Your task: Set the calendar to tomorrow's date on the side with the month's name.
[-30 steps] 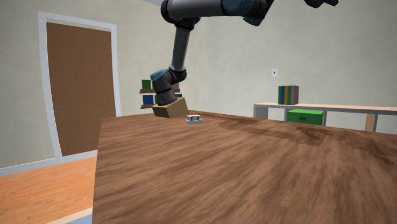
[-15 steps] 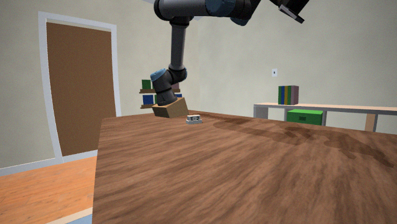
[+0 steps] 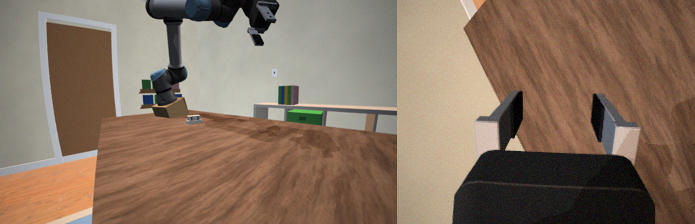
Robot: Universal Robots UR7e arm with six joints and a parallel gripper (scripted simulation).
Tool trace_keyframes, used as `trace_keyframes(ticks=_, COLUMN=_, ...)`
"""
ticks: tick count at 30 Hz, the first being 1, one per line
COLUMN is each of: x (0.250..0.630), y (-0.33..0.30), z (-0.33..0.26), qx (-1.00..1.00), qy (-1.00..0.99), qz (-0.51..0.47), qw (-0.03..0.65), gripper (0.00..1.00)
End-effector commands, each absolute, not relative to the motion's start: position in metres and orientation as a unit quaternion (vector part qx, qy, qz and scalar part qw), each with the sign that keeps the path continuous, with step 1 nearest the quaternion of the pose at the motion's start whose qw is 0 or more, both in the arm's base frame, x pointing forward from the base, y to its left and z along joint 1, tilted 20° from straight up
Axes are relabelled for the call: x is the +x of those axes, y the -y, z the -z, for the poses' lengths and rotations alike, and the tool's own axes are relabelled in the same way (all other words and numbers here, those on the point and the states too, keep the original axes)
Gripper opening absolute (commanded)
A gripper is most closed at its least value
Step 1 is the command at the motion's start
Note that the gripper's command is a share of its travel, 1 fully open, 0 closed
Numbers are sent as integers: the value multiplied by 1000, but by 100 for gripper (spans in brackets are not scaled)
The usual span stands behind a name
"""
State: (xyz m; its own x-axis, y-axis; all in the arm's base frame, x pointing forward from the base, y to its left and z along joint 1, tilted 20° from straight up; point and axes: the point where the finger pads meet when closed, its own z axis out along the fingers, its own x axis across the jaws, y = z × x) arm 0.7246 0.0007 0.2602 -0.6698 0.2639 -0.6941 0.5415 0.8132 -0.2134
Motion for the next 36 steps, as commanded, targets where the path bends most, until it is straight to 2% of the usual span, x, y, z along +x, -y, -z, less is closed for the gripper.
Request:
trace_keyframes(ticks=1, x=682, y=7, z=-246, qx=296, qy=-882, qz=172, qw=322, gripper=100)
trace_keyframes(ticks=2, x=671, y=9, z=-242, qx=313, qy=-879, qz=166, qw=318, gripper=100)
trace_keyframes(ticks=5, x=669, y=9, z=-241, qx=316, qy=-879, qz=165, qw=318, gripper=100)
trace_keyframes(ticks=8, x=635, y=13, z=-227, qx=369, qy=-866, qz=146, qw=304, gripper=100)
trace_keyframes(ticks=20, x=552, y=16, z=-194, qx=489, qy=-823, qz=111, qw=267, gripper=100)
trace_keyframes(ticks=23, x=550, y=16, z=-193, qx=493, qy=-821, qz=110, qw=266, gripper=100)
trace_keyframes(ticks=26, x=514, y=15, z=-178, qx=541, qy=-797, qz=99, qw=249, gripper=100)
trace_keyframes(ticks=36, x=450, y=10, z=-149, qx=626, qy=-745, qz=83, qw=217, gripper=100)
